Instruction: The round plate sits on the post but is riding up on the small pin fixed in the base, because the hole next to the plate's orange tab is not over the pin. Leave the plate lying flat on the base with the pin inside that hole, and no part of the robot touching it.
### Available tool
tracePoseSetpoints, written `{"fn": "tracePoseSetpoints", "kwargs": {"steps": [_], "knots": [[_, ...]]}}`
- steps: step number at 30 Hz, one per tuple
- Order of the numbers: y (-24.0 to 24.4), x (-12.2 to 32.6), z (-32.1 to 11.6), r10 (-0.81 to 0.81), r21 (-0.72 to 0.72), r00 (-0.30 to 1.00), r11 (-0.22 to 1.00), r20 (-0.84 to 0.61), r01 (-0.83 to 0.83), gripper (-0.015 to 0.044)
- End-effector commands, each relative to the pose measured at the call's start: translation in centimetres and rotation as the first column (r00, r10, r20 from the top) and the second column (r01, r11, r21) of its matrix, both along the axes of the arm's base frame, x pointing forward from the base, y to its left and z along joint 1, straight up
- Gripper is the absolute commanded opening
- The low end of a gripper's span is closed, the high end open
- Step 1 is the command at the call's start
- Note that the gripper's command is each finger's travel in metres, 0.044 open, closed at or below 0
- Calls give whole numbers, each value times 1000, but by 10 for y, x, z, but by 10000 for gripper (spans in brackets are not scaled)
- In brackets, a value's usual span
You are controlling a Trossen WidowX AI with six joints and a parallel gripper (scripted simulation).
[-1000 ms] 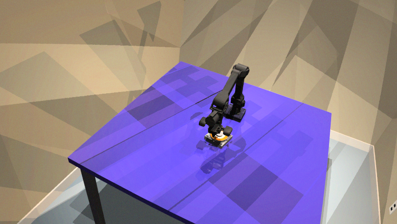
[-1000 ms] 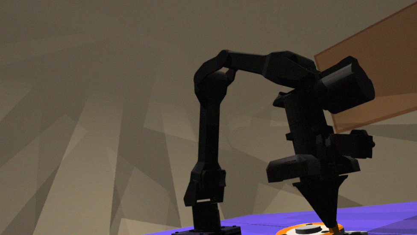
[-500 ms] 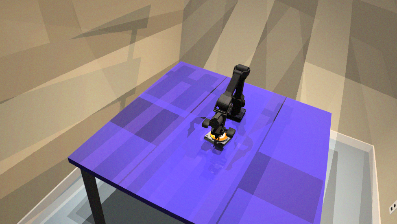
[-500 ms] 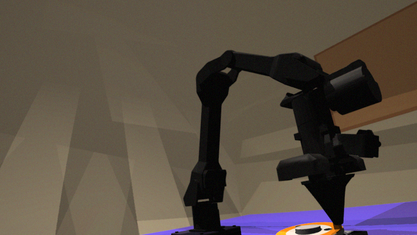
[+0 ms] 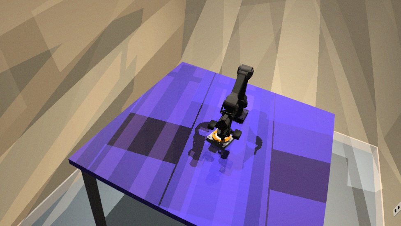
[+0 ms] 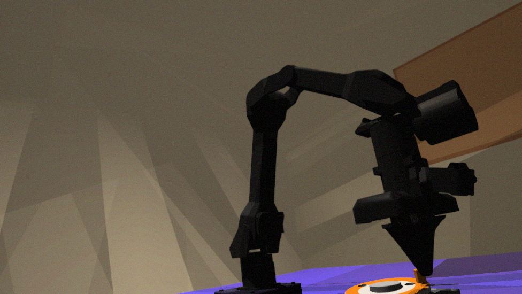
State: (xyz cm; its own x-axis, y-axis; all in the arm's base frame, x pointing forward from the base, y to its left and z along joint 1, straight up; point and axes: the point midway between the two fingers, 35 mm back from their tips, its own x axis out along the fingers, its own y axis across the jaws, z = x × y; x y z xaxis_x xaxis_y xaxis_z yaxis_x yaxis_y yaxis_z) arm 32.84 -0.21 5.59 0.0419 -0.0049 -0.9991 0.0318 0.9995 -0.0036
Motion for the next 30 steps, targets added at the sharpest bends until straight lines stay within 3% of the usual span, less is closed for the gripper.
{"fn": "tracePoseSetpoints", "kwargs": {"steps": [1,23,30], "knots": [[6,-5,-1,-4,3,1000,1000,-7,4,0],[24,-20,0,-4,5,1000,1000,-9,4,0],[23,-21,32,-4,5,1000,1000,-8,4,0]]}}
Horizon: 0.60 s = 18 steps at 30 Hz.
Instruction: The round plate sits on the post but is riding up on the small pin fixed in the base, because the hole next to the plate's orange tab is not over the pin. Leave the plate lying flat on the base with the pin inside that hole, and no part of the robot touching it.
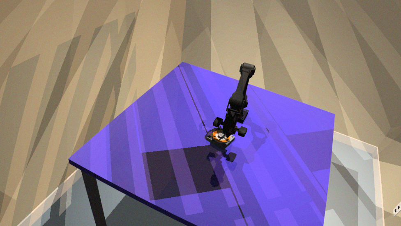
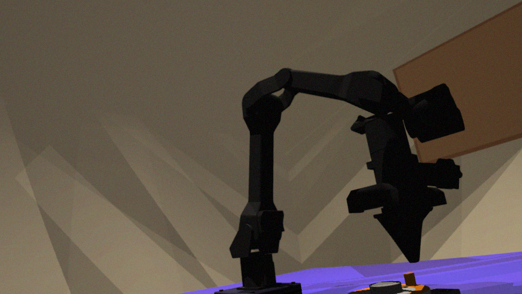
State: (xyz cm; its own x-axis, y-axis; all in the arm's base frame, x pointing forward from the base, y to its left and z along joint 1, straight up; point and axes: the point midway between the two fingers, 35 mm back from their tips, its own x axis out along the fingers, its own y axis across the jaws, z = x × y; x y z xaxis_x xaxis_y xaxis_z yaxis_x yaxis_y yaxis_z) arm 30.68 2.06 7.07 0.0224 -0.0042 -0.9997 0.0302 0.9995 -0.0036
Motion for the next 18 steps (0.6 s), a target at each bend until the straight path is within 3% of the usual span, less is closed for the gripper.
{"fn": "tracePoseSetpoints", "kwargs": {"steps": [1,18], "knots": [[0,0,22,-6,4,1000,1000,11,5,0],[0,1,20,-1,1,1000,1000,13,1,0]]}}
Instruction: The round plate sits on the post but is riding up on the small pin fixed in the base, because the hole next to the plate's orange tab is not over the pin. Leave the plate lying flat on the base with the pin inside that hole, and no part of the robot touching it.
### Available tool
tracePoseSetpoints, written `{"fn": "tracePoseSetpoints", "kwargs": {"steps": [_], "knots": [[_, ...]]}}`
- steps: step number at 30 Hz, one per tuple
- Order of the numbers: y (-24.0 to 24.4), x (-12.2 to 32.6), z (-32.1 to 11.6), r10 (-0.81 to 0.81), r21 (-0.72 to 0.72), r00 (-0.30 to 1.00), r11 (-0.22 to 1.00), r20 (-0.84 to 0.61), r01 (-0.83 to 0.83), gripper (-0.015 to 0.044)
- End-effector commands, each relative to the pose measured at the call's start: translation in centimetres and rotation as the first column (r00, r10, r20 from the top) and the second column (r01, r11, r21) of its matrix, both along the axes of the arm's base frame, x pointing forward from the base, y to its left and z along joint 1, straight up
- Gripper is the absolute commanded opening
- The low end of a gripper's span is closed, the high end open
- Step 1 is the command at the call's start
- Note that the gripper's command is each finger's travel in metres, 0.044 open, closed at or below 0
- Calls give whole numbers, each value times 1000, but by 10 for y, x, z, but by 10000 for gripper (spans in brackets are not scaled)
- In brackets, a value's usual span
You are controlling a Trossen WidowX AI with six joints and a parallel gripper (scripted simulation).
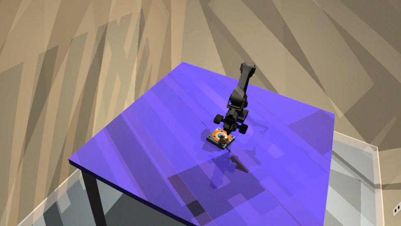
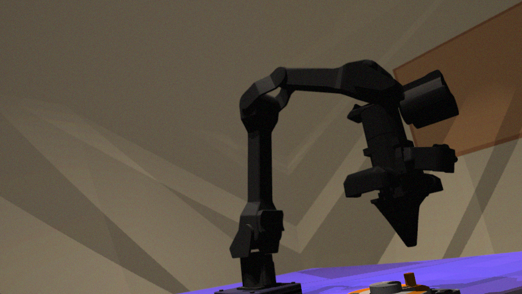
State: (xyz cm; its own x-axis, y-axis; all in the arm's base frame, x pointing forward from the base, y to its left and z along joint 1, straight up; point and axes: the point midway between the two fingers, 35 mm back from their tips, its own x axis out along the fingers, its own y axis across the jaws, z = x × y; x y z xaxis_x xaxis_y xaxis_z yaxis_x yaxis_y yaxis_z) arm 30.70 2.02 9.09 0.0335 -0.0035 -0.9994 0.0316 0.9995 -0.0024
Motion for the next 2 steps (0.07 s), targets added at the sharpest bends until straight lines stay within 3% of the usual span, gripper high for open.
{"fn": "tracePoseSetpoints", "kwargs": {"steps": [1,2], "knots": [[0,0,0,0,0,1000,1000,2,0,0],[0,0,0,0,0,1000,1000,2,0,0]]}}
